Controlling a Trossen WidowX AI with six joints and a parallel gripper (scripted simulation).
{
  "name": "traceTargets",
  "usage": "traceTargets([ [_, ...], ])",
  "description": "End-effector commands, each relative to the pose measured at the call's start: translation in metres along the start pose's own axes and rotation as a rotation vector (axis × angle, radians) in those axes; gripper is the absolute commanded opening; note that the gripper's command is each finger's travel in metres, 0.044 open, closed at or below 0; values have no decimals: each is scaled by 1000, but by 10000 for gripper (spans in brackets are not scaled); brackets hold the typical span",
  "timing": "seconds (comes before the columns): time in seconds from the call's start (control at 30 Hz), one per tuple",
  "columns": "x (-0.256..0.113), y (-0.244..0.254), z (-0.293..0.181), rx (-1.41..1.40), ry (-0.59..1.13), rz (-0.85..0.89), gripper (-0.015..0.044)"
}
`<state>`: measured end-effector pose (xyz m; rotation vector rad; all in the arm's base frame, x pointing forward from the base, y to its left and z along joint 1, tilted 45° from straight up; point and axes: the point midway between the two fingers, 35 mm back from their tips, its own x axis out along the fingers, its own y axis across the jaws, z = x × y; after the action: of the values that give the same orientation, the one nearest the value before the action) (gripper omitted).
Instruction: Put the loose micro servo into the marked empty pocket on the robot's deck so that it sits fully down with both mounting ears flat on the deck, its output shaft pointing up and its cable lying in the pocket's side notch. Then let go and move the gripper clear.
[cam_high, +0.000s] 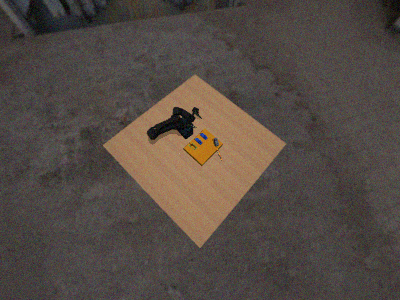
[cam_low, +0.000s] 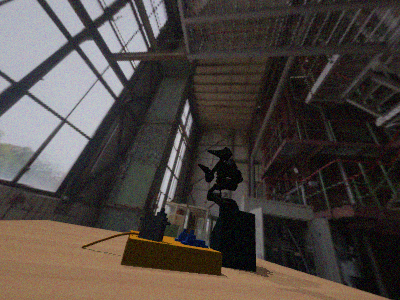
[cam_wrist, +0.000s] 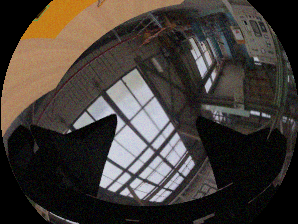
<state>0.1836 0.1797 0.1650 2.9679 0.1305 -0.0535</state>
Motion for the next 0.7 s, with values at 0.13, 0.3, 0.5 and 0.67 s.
traceTargets([
  [0.13,3,-4,1,-66,-9,-7,440],
  [0.3,8,-9,1,-209,-22,-14,440],
  [0.5,15,-16,3,-402,-43,-27,440],
  [0.67,25,-21,5,-561,-70,-29,440],
])
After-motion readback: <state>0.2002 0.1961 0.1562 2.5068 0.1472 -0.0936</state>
